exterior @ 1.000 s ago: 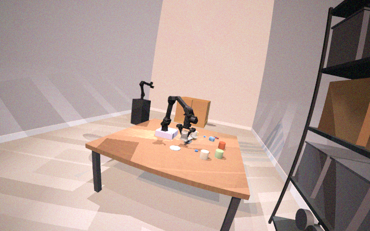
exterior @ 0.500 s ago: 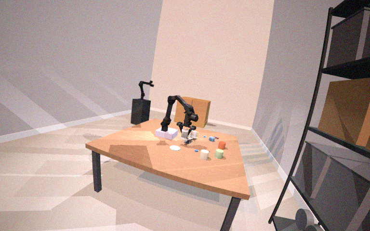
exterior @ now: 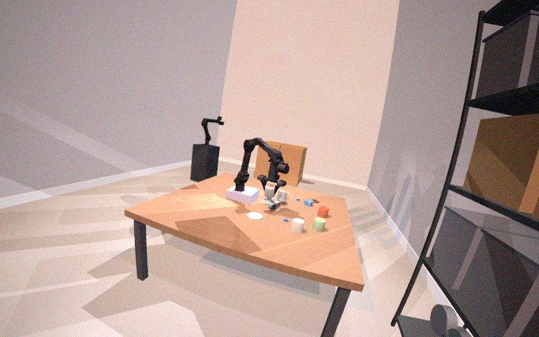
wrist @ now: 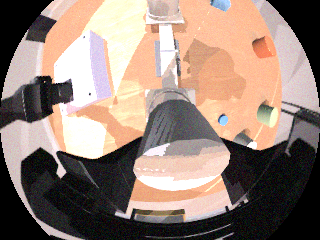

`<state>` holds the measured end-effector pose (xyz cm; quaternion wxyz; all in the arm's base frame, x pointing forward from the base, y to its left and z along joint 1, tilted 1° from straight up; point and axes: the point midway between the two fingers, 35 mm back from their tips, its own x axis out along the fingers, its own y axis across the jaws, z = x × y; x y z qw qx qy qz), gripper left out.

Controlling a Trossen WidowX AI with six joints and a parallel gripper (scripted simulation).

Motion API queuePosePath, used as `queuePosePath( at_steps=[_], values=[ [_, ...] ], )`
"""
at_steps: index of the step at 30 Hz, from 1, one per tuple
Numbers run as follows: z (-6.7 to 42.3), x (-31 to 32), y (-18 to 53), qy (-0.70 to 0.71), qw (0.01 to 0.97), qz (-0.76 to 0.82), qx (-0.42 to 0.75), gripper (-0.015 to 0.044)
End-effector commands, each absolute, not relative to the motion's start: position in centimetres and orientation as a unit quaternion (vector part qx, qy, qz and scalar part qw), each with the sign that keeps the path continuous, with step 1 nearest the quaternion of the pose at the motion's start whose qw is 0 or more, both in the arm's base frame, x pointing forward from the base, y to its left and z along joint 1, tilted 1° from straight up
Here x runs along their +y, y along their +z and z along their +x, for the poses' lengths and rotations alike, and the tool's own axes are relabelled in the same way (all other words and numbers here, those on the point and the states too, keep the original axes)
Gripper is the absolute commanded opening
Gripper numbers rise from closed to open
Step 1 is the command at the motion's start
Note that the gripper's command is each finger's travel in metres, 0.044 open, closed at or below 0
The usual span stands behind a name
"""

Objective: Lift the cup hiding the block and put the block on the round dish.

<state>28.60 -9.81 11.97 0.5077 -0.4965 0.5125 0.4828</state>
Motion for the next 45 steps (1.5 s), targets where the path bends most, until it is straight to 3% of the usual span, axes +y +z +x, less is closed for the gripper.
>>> queuePosePath(
  at_steps=[1, 45],
  values=[
    [28.6, -9.8, 12.8, 0.478, 0.509, -0.500, 0.512, 0.0000],
    [28.1, -9.6, 14.7, 0.483, 0.507, -0.497, 0.512, 0.0000]
  ],
)
